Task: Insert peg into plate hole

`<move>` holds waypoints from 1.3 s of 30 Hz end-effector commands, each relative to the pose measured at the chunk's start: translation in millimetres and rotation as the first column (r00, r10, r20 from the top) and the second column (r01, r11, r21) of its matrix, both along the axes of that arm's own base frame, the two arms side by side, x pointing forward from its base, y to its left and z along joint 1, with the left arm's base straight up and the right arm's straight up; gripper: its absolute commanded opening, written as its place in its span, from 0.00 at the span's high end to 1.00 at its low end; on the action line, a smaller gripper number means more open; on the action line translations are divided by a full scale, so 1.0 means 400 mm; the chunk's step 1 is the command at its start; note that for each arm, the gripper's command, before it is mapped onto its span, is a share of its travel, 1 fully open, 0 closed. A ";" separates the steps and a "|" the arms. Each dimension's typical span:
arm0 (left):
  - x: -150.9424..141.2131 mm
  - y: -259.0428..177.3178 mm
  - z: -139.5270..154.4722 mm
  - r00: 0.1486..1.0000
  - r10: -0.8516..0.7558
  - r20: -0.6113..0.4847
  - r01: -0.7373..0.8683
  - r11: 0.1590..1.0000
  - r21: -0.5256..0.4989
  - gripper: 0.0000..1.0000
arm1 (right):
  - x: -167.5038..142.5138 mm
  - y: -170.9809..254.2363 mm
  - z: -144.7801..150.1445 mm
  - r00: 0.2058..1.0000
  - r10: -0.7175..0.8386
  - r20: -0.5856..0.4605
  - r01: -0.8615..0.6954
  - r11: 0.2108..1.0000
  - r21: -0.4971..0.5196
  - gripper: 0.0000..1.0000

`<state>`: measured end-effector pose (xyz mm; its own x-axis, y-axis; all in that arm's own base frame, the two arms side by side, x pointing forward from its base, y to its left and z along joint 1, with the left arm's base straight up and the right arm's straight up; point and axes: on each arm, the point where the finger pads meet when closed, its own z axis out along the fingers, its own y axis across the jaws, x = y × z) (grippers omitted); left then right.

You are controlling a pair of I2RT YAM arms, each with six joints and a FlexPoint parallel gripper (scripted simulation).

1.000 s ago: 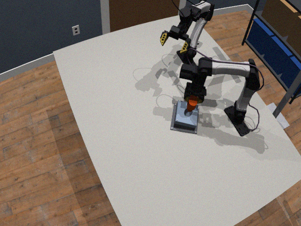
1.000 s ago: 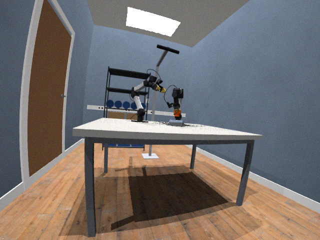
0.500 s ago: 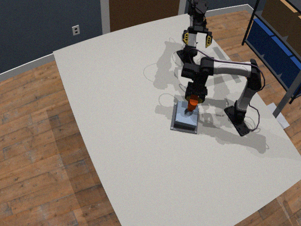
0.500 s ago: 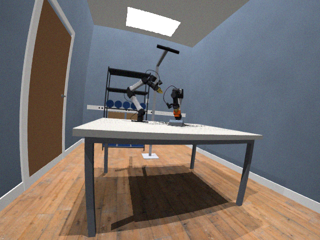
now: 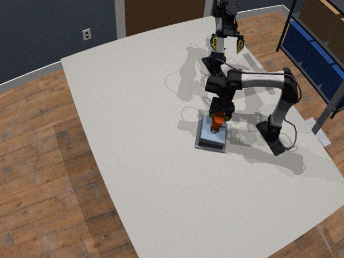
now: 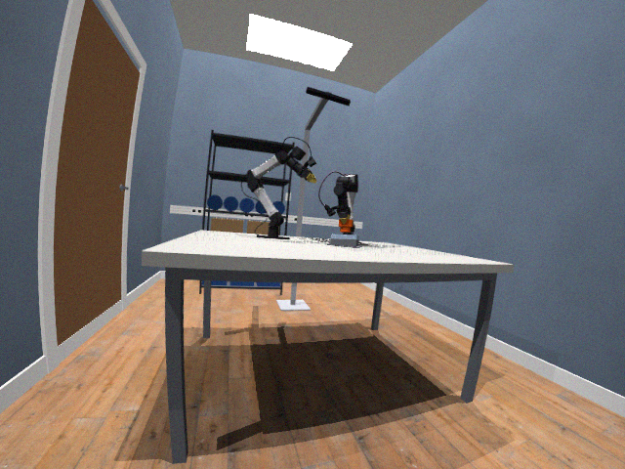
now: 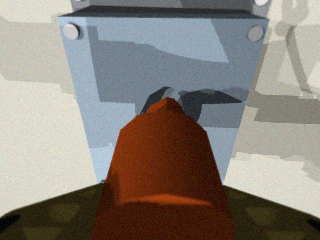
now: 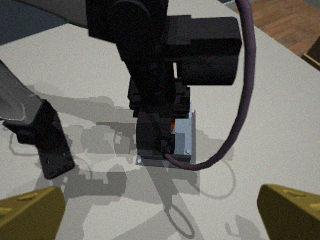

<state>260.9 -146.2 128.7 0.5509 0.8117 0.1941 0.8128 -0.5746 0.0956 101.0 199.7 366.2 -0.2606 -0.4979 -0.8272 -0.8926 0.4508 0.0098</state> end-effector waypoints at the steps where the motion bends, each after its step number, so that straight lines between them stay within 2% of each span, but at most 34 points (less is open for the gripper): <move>1: 0.024 0.011 -0.007 0.999 0.016 0.038 -0.016 1.000 0.003 0.67 | 0.000 -0.016 0.018 1.000 -0.019 0.009 0.019 1.000 -0.002 0.00; 15: 0.030 0.006 0.010 0.998 0.017 0.057 -0.016 1.000 -0.011 0.67 | 0.000 -0.016 0.018 1.000 -0.018 0.010 0.018 1.000 -0.003 0.00; 18: 0.042 -0.005 0.009 1.000 0.009 0.028 -0.009 1.000 -0.008 0.67 | 0.000 -0.016 0.018 1.000 -0.018 0.010 0.018 1.000 -0.003 0.00; 22: 0.043 -0.007 0.024 0.996 0.002 0.085 0.001 1.000 -0.029 0.67 | 0.000 -0.016 0.018 1.000 -0.018 0.010 0.018 1.000 -0.003 0.00; 26: 0.017 0.002 0.009 0.998 -0.002 0.063 0.003 1.000 -0.013 0.67 | 0.000 -0.016 0.018 1.000 -0.018 0.010 0.018 1.000 -0.003 0.00; 39: 0.029 -0.006 0.012 0.995 0.006 0.098 -0.003 1.000 -0.029 0.67 | 0.000 -0.016 0.018 1.000 -0.018 0.010 0.018 1.000 -0.003 0.00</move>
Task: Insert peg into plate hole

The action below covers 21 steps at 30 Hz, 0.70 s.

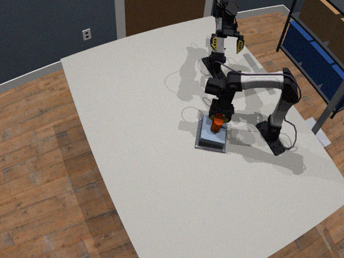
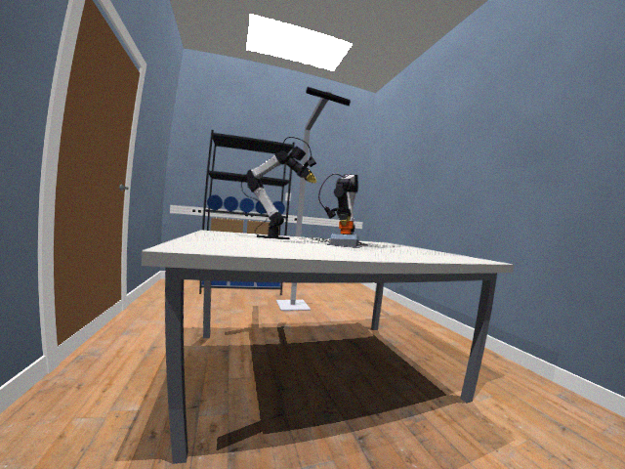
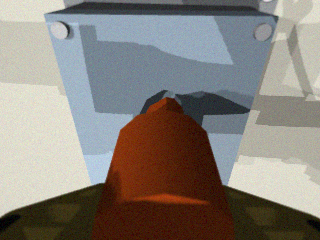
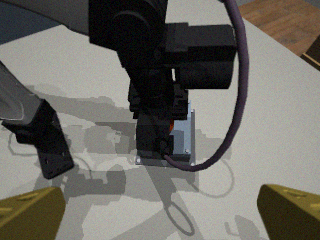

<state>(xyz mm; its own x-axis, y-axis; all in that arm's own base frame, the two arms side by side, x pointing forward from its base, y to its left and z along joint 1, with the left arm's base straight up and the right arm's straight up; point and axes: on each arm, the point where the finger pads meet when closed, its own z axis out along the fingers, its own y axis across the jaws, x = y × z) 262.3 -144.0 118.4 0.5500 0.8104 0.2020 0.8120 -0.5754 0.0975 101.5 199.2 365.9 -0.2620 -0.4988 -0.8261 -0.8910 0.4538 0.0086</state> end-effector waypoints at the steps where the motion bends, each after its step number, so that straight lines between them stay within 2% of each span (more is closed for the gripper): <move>1: 0.026 -0.009 0.037 0.996 0.010 0.092 -0.007 0.999 -0.035 0.67 | -0.001 -0.014 0.019 1.000 -0.015 0.009 0.015 1.000 0.000 0.00; 10: 0.031 -0.008 0.042 0.995 0.019 0.099 -0.015 0.999 -0.040 0.67 | -0.001 -0.014 0.019 1.000 -0.015 0.009 0.015 1.000 0.000 0.00; 14: 0.039 -0.012 0.024 0.999 0.010 0.049 -0.009 1.000 -0.025 0.67 | -0.001 -0.014 0.019 1.000 -0.015 0.009 0.015 1.000 0.000 0.00; 21: 0.031 -0.005 0.017 0.997 0.027 0.068 -0.024 0.999 -0.041 0.67 | -0.001 -0.014 0.019 1.000 -0.015 0.009 0.015 1.000 0.000 0.00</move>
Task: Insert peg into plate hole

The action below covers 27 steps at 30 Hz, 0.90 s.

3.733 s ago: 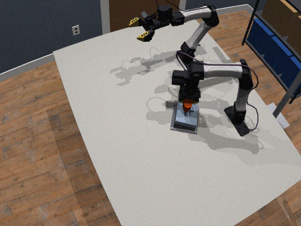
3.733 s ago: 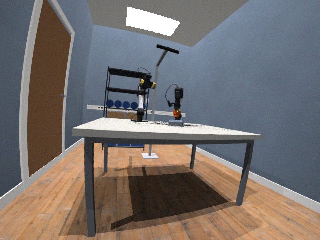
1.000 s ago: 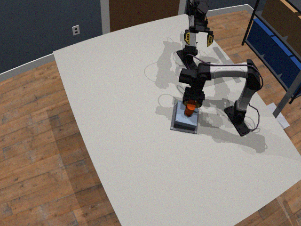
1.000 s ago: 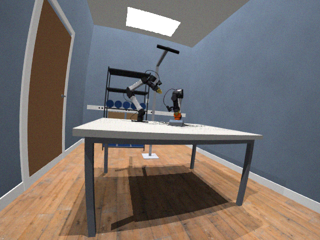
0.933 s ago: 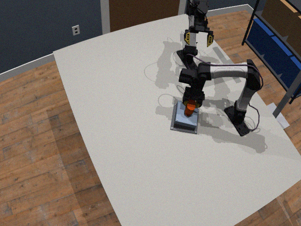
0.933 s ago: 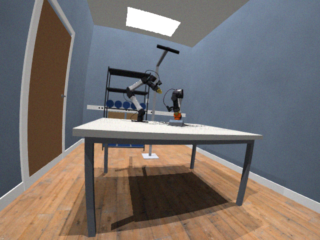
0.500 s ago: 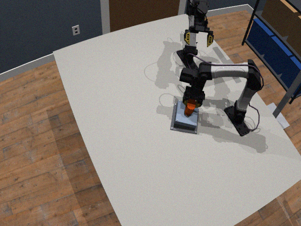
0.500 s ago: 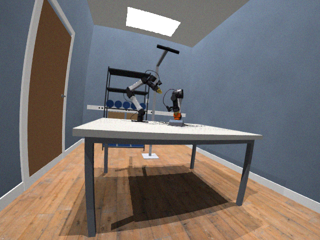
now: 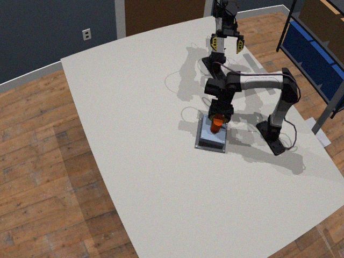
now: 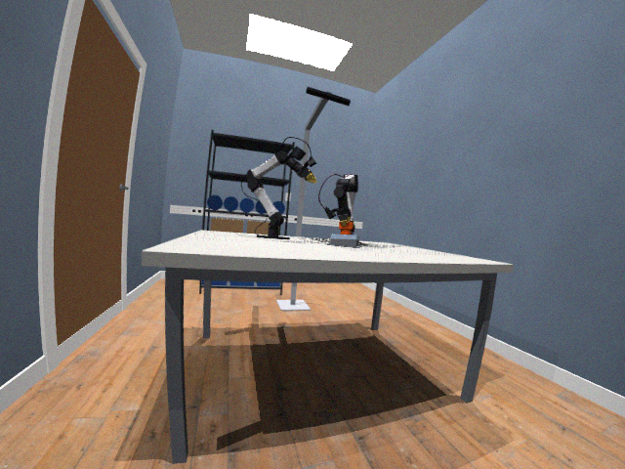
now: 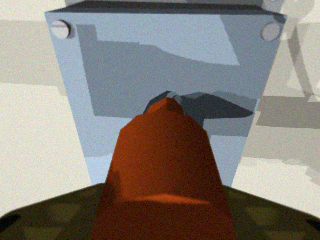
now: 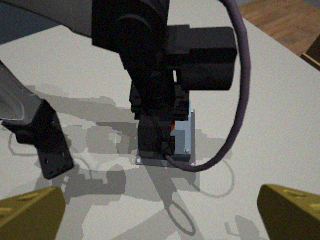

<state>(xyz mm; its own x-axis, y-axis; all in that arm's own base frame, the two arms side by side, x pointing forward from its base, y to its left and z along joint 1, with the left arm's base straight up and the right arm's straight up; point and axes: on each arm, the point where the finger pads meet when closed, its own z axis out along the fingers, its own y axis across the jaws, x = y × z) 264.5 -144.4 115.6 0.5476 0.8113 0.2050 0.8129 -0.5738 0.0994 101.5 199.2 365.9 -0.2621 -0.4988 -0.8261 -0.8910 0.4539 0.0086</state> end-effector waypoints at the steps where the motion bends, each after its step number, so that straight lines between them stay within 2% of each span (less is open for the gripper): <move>1: 0.025 -0.003 0.024 0.997 0.027 0.068 -0.024 0.999 -0.042 0.67 | -0.001 -0.014 0.019 1.000 -0.015 0.009 0.015 1.000 0.000 0.00; 27: 0.032 -0.007 -0.025 0.997 0.020 0.069 -0.018 0.999 -0.034 0.67 | -0.001 -0.014 0.019 1.000 -0.015 0.009 0.015 1.000 0.000 0.00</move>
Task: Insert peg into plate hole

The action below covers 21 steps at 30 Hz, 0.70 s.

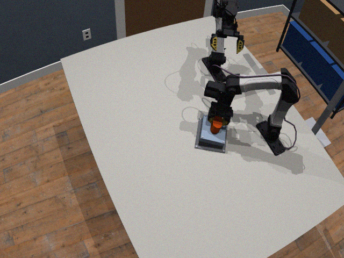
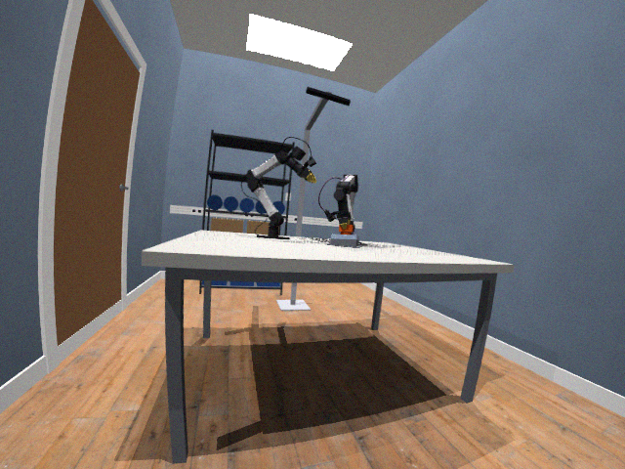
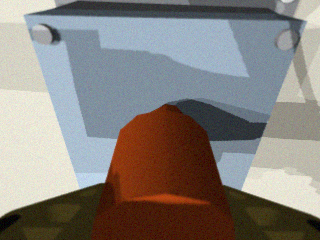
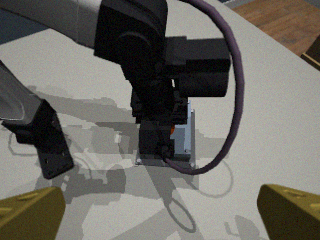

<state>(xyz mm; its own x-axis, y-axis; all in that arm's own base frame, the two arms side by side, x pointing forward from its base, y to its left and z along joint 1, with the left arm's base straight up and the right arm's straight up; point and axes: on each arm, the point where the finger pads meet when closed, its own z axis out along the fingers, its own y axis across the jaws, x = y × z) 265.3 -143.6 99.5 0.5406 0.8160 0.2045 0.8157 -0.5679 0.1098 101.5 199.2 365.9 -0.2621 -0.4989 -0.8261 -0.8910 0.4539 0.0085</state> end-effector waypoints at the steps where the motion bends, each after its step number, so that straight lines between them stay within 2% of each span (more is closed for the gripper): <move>1: 0.032 -0.008 0.014 0.998 0.015 0.061 -0.014 1.000 -0.027 0.67 | -0.001 -0.014 0.019 1.000 -0.015 0.009 0.015 1.000 0.000 0.00; 21: 0.035 -0.005 -0.021 0.999 0.007 0.050 -0.006 1.000 -0.020 0.67 | -0.001 -0.014 0.019 1.000 -0.015 0.009 0.015 1.000 0.000 0.00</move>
<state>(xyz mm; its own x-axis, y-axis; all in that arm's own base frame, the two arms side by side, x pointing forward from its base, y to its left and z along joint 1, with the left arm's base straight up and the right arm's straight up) 266.4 -144.4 89.8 0.5419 0.8149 0.2058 0.8146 -0.5695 0.1099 101.5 199.2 365.9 -0.2621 -0.4989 -0.8261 -0.8910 0.4540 0.0085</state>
